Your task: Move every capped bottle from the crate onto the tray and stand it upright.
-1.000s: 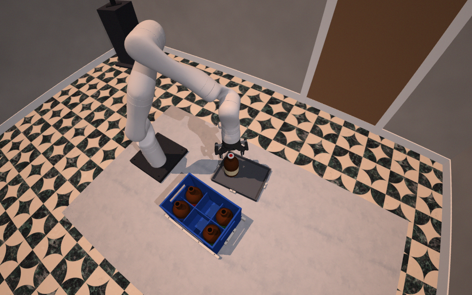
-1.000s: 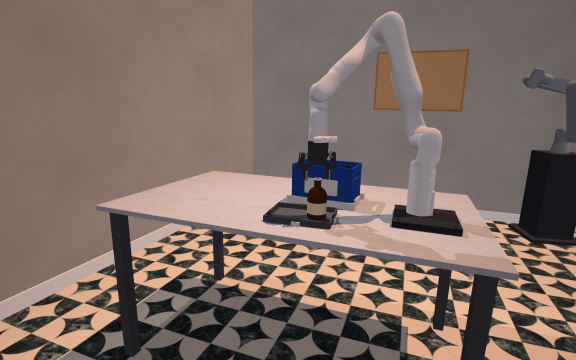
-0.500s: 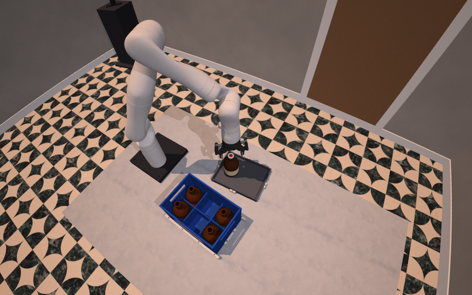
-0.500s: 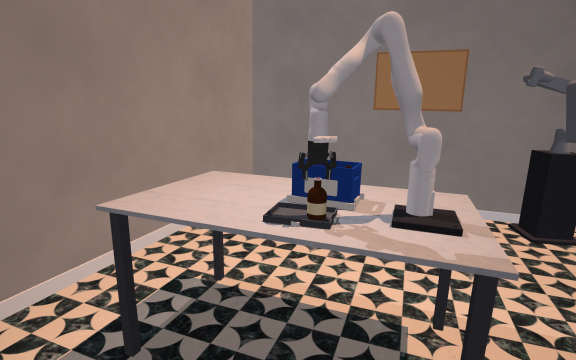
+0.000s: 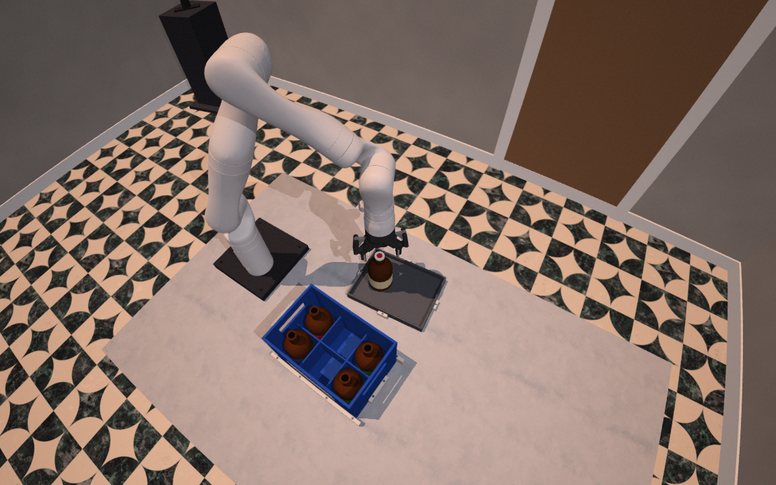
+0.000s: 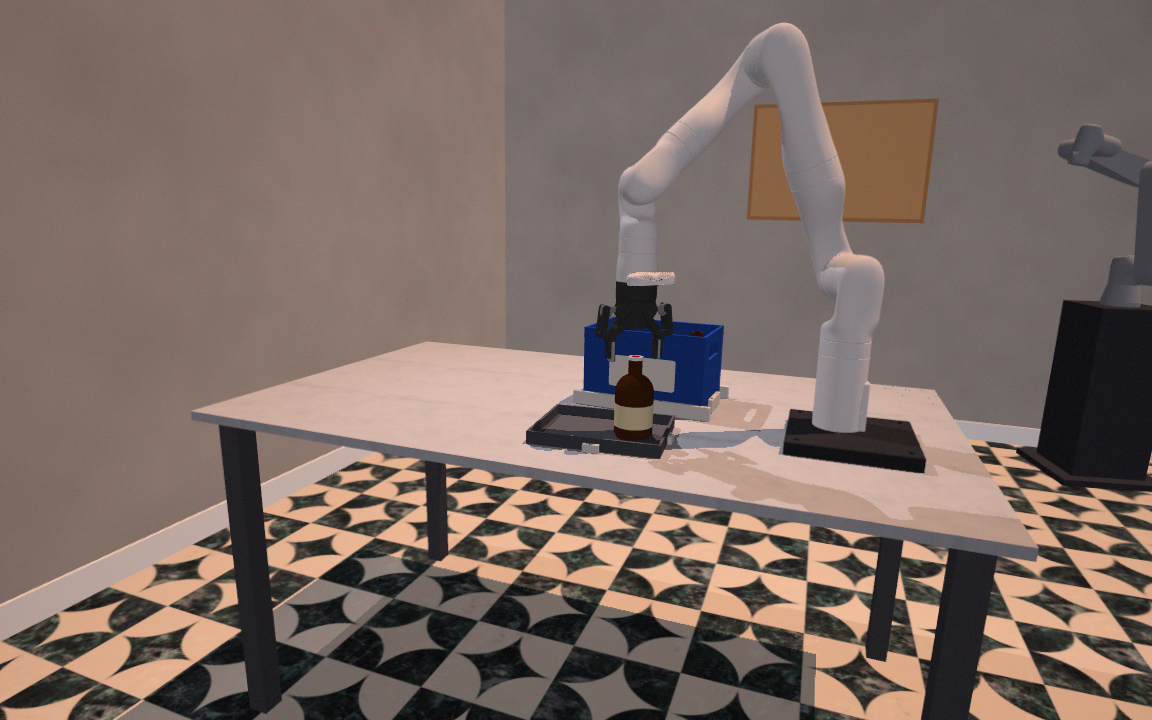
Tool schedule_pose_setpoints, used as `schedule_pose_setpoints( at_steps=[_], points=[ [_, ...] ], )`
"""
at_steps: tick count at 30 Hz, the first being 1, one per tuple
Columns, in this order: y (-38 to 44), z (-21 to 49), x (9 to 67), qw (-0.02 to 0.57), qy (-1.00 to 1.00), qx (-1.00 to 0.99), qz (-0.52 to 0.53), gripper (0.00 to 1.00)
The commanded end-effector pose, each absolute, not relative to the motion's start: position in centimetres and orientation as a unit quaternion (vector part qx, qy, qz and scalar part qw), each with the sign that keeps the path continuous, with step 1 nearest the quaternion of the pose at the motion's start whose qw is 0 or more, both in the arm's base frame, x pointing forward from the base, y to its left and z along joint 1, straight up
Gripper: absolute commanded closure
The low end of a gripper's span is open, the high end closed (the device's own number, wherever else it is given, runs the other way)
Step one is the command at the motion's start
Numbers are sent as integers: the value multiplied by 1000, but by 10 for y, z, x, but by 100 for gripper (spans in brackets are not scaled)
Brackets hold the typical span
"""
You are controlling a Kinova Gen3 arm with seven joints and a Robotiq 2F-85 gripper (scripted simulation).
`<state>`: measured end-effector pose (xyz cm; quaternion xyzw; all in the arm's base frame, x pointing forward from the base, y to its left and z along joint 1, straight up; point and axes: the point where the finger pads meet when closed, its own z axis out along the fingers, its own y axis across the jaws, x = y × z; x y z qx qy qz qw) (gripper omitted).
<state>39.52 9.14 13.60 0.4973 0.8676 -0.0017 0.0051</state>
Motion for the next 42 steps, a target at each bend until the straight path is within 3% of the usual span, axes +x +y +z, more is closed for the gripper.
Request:
schedule_pose_setpoints(
  at_steps=[1, 15, 42],
  points=[
    [91, 140, 396, 6, 868, 497, -1, 0],
    [92, 187, 395, 4, 868, 496, -1, 0],
    [92, 196, 396, 2, 868, 496, 0, 0]
  ],
)
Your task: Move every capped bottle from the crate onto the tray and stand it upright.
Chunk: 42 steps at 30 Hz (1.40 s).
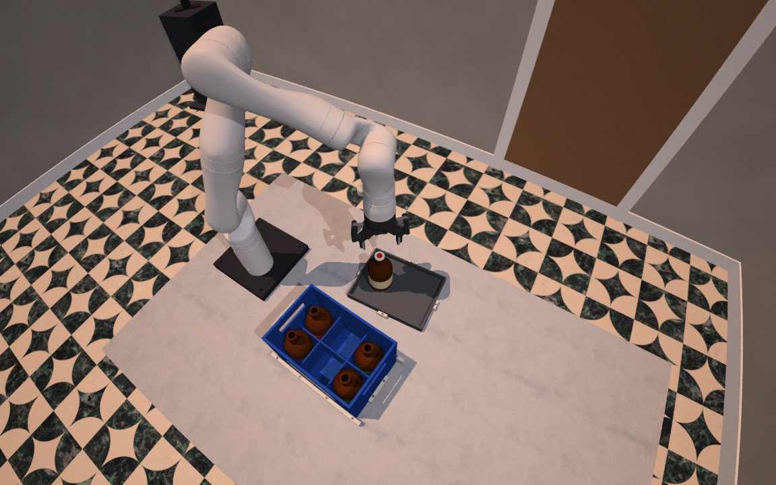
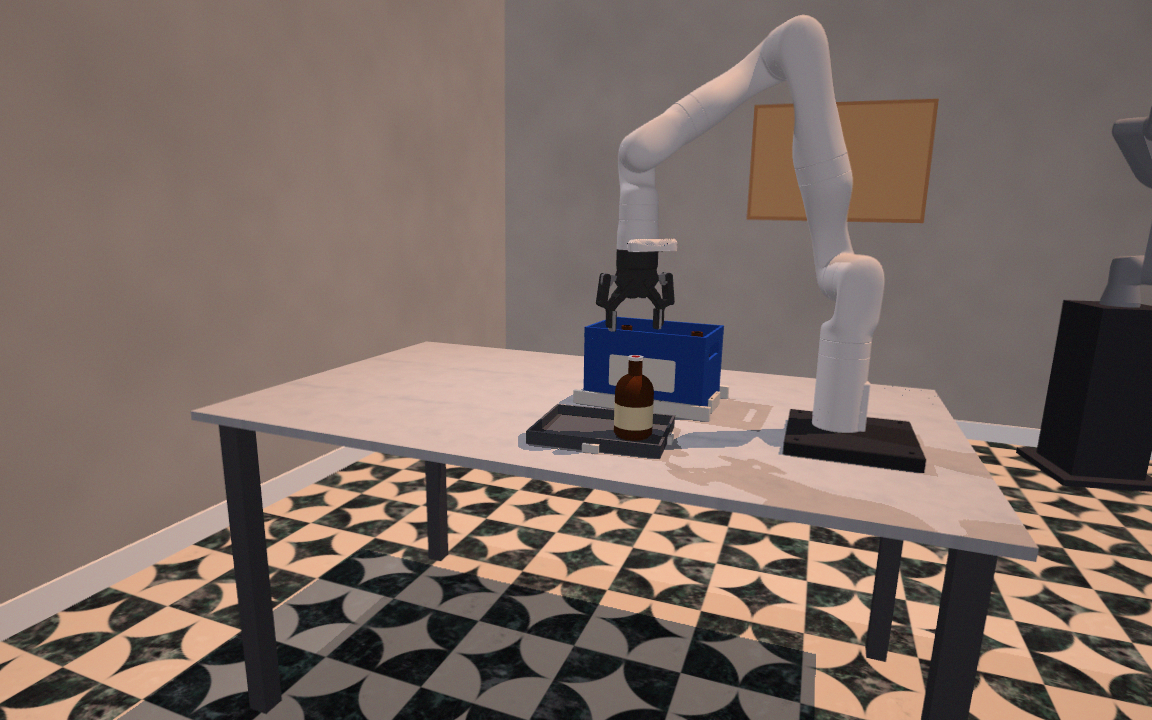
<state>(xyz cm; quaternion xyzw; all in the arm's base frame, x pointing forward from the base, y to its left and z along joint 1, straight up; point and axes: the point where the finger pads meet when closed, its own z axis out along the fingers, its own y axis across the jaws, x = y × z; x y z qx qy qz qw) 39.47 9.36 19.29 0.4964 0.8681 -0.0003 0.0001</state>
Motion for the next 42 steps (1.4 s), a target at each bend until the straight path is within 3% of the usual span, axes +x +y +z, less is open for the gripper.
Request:
schedule_pose_setpoints(
  at_steps=[1, 42],
  points=[
    [92, 196, 396, 2, 868, 496, 0, 0],
    [93, 276, 396, 1, 868, 496, 1, 0]
  ],
)
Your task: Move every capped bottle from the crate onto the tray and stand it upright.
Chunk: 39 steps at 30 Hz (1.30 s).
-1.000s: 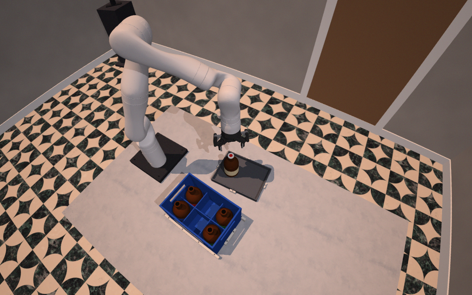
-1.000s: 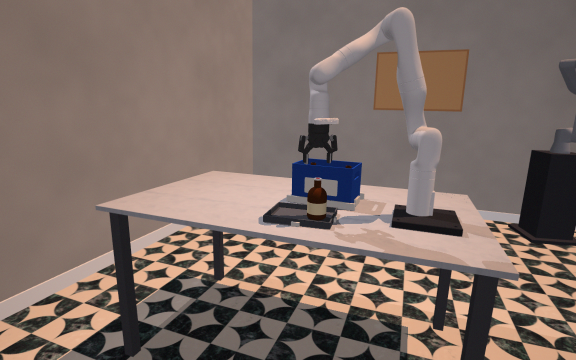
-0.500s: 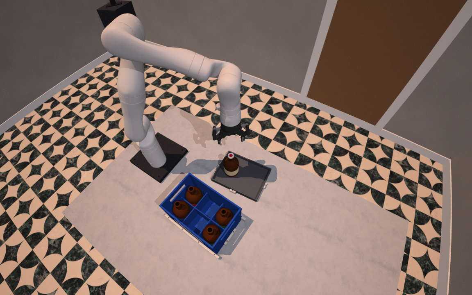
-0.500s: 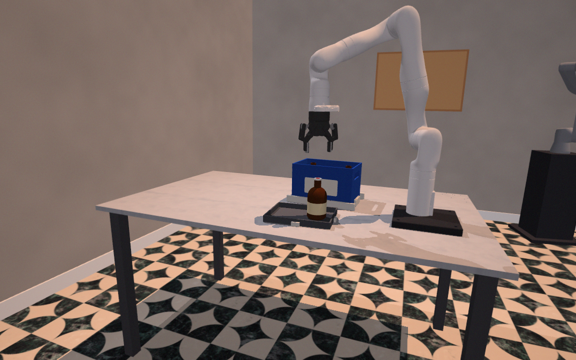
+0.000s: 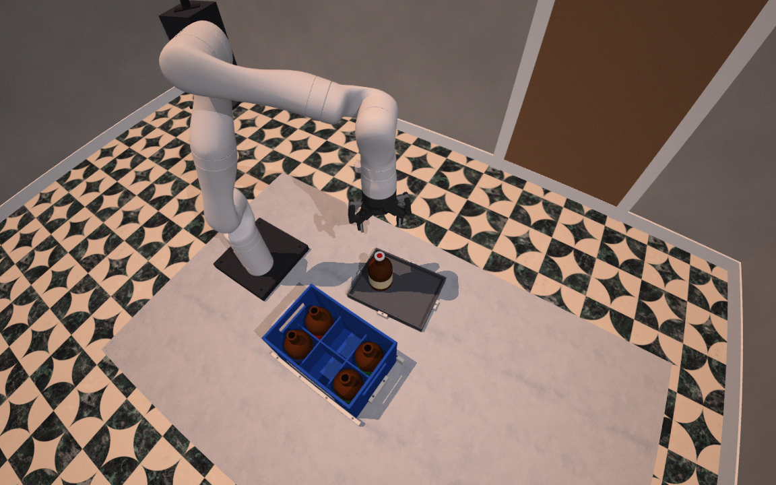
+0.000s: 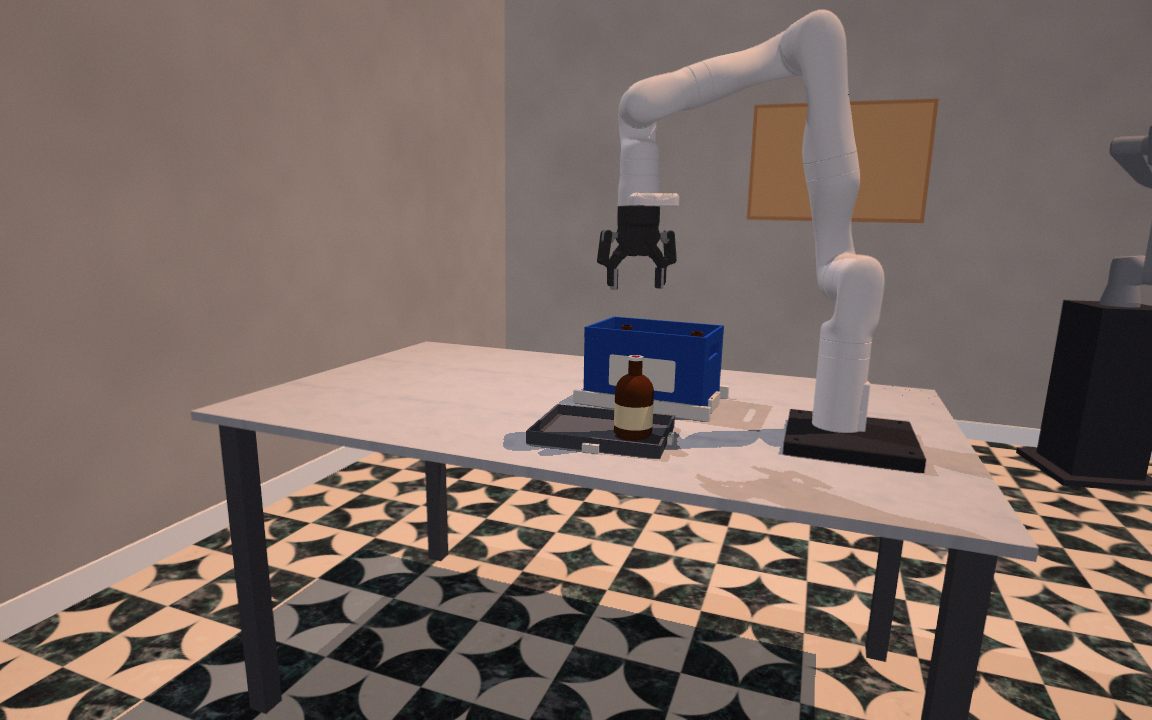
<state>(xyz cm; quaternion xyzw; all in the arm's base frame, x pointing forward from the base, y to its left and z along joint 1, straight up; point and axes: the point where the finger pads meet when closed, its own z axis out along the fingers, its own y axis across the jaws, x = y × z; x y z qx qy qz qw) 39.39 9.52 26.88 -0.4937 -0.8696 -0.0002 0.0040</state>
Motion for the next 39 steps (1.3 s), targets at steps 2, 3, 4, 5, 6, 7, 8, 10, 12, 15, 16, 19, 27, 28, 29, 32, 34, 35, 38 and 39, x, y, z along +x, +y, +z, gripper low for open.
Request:
schedule_pose_setpoints(
  at_steps=[2, 3, 4, 5, 6, 7, 8, 10, 12, 15, 16, 19, 27, 28, 29, 32, 34, 35, 38, 39],
  points=[
    [95, 271, 395, 3, -870, -494, -1, 0],
    [95, 272, 395, 2, -869, -494, -1, 0],
    [95, 272, 395, 2, -869, -494, -1, 0],
    [95, 273, 395, 2, -869, -494, -1, 0],
    [94, 273, 395, 2, -869, -495, -1, 0],
    [94, 274, 395, 1, -869, -495, -1, 0],
    [94, 274, 395, 1, -869, -495, -1, 0],
    [94, 275, 395, 0, -869, -495, -1, 0],
    [93, 276, 396, 0, -869, -496, -1, 0],
    [93, 278, 396, -1, -868, -496, -1, 0],
    [93, 279, 396, -1, -868, -496, -1, 0],
    [95, 276, 395, 2, -870, -494, -3, 0],
    [95, 276, 395, 2, -870, -494, -3, 0],
    [95, 276, 395, 2, -870, -494, -3, 0],
    [95, 276, 395, 2, -870, -494, -3, 0],
    [95, 276, 395, 2, -870, -494, -3, 0],
    [95, 276, 395, 2, -870, -494, -3, 0],
    [95, 276, 395, 2, -870, -494, -3, 0],
    [95, 276, 395, 2, -870, -494, -3, 0],
    [95, 276, 395, 2, -870, -494, -3, 0]
  ],
)
